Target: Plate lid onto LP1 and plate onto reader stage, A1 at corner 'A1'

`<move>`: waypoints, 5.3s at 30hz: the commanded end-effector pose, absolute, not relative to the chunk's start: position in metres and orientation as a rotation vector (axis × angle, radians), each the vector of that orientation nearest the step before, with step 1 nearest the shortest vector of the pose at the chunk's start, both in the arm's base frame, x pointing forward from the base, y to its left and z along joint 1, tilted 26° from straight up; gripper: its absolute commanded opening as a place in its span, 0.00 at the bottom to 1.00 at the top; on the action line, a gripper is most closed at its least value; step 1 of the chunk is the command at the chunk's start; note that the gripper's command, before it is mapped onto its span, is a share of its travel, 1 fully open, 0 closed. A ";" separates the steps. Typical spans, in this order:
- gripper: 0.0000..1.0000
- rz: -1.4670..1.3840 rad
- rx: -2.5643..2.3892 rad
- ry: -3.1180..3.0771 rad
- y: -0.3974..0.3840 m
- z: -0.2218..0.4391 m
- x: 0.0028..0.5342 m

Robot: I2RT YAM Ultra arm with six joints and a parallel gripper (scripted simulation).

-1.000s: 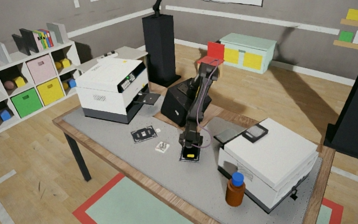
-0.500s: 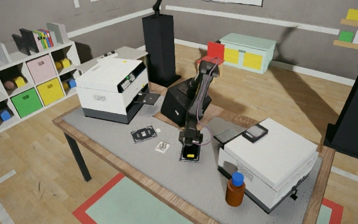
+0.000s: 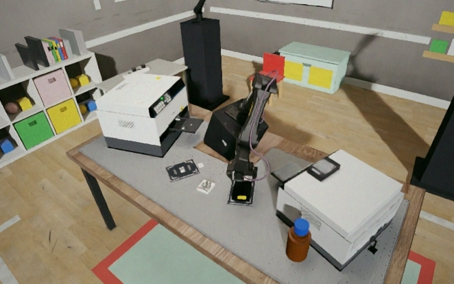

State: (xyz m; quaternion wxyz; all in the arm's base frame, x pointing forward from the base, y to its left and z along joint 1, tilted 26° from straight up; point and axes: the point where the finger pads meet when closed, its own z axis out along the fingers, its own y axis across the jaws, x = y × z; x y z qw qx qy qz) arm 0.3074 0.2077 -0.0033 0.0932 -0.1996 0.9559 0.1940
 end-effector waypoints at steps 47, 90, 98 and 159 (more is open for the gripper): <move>1.00 0.583 -0.412 2.856 0.225 0.059 0.293; 1.00 0.673 0.279 2.954 0.307 0.130 0.178; 1.00 0.700 0.411 2.954 0.313 0.142 0.157; 1.00 0.679 0.555 2.969 0.337 0.101 0.132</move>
